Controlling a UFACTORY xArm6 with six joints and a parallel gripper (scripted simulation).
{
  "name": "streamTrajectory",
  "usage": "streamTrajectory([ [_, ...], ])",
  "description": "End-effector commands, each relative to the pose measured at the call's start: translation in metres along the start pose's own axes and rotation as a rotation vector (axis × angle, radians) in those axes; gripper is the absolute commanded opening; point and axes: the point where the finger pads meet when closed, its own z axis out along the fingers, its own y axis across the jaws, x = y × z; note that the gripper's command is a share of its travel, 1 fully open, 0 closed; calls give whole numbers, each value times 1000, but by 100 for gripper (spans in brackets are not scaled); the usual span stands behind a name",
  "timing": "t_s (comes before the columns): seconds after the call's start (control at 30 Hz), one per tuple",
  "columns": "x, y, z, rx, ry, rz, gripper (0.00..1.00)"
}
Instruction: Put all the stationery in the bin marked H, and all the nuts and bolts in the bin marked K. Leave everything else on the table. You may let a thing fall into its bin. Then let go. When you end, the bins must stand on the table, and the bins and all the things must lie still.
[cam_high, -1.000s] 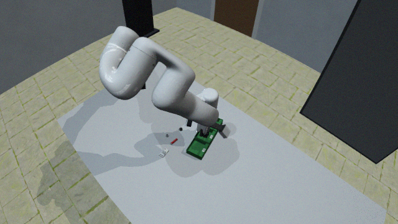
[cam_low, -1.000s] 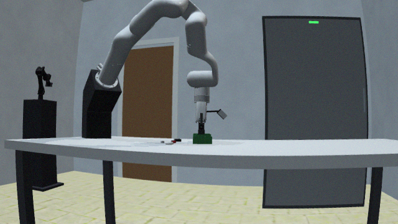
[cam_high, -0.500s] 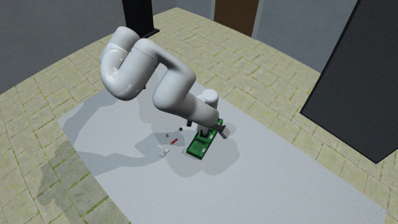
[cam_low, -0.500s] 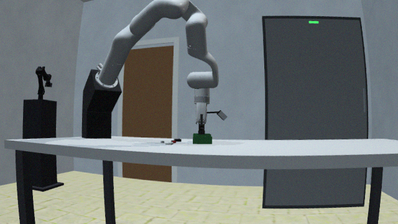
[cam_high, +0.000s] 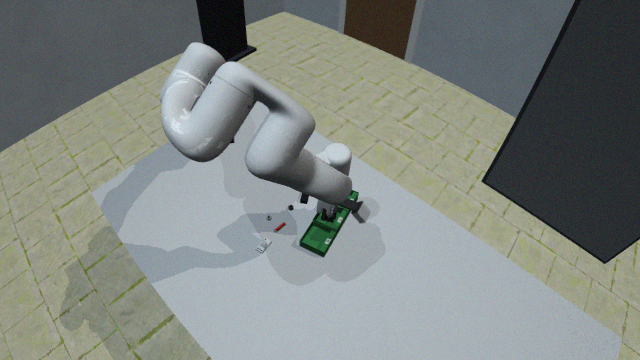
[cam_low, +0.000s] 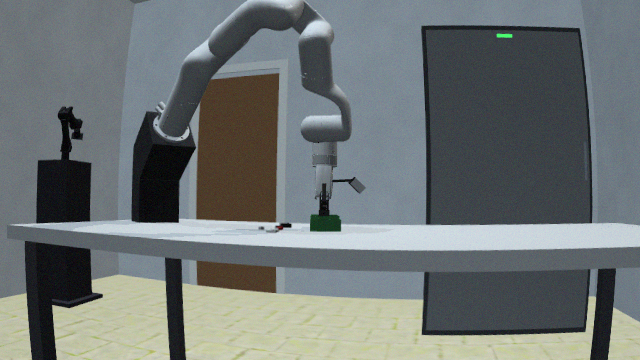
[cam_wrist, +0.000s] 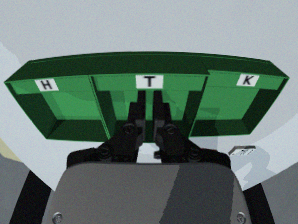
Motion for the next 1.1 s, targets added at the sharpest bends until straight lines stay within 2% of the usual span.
streamTrajectory([
  [0.0, 1, 0, -1, 1, 2, 0, 7],
  [0.57, 1, 0, -1, 1, 2, 0, 7],
  [1.07, 1, 0, -18, 1, 2, 0, 7],
])
